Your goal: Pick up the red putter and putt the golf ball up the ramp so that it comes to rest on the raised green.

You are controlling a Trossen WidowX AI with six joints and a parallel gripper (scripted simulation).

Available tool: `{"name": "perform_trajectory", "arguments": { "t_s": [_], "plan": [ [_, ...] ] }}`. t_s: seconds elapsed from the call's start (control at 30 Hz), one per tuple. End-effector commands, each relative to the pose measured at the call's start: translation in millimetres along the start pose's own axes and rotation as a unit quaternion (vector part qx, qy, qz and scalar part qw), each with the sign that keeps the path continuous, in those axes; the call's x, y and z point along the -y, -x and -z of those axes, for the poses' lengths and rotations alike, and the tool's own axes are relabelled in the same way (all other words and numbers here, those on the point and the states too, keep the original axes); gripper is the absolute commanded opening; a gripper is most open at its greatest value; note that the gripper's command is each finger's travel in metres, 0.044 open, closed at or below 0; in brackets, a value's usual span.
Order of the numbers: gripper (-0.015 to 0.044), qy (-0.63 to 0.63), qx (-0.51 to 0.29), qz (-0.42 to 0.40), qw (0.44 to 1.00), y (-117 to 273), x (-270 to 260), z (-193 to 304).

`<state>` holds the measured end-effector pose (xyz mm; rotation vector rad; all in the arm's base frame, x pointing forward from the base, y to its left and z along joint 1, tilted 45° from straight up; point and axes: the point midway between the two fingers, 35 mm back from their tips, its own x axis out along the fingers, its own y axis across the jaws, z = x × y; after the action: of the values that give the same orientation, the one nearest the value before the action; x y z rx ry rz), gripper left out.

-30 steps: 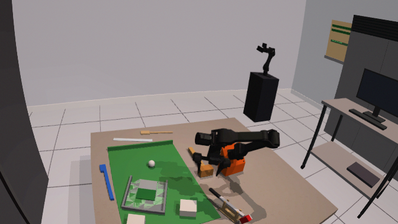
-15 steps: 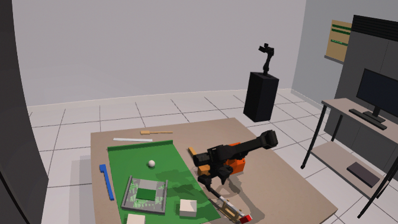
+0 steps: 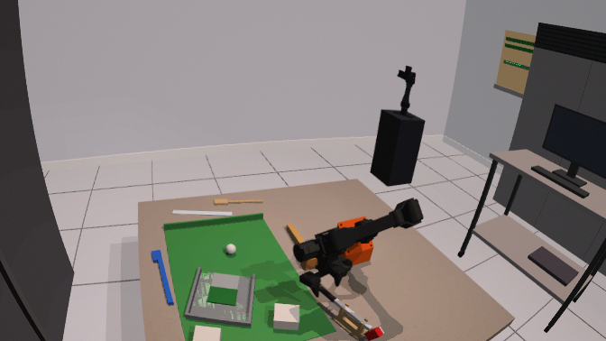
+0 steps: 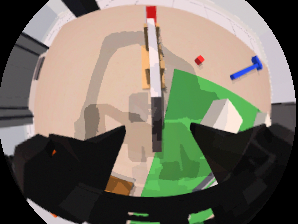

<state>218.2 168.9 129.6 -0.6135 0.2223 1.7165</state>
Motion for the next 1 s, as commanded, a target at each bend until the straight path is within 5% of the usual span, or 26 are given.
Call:
{"name": "perform_trajectory", "arguments": {
  "t_s": [0.0,0.9,0.97],
  "plan": [
    [0.044,-0.005,0.003,-0.001,1.0,-10.3,-1.3,2.9],
    [0.044,-0.005,0.004,-0.001,1.0,-44.5,-1.9,11.1],
    [0.0387,0.001,0.007,0.0,1.0,-42.2,-0.6,8.4]
  ]
}}
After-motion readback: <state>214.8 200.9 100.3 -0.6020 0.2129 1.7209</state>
